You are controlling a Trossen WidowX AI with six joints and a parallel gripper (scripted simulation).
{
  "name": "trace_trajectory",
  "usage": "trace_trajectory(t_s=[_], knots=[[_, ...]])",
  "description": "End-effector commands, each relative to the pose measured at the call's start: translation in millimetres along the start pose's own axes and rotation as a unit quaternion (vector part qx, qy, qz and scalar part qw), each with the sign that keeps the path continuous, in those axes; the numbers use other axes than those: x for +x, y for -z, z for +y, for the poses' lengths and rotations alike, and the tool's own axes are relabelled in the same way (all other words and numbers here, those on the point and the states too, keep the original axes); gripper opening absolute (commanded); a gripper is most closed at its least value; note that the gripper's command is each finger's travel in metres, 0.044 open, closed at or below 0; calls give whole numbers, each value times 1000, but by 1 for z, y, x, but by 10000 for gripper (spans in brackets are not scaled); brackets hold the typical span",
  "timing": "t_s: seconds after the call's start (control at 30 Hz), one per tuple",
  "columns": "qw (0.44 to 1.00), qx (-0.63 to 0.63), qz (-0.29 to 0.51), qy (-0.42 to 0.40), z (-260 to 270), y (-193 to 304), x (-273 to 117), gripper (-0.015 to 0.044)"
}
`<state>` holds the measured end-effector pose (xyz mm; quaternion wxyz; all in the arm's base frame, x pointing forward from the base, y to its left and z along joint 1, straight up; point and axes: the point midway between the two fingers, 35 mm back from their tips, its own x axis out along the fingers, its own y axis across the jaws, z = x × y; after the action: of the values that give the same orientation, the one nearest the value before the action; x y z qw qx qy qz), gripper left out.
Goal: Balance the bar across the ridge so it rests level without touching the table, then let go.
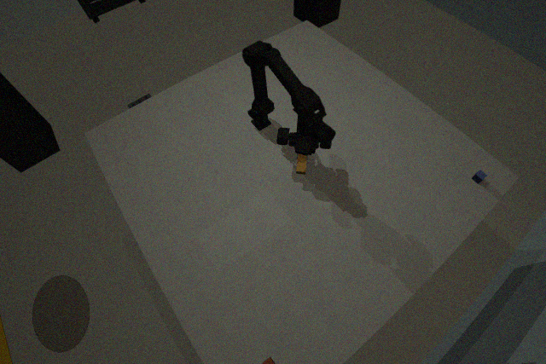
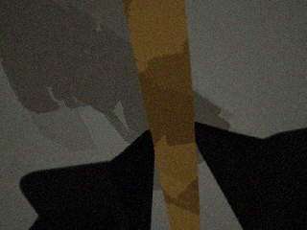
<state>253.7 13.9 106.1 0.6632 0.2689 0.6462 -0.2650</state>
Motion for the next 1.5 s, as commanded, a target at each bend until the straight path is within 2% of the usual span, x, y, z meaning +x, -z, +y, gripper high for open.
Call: trace_trajectory(t_s=[0.0,1.47], knots=[[1000,1,2,-2,1,0,0,0],[1000,1,2,-2,1,1,4,0]])
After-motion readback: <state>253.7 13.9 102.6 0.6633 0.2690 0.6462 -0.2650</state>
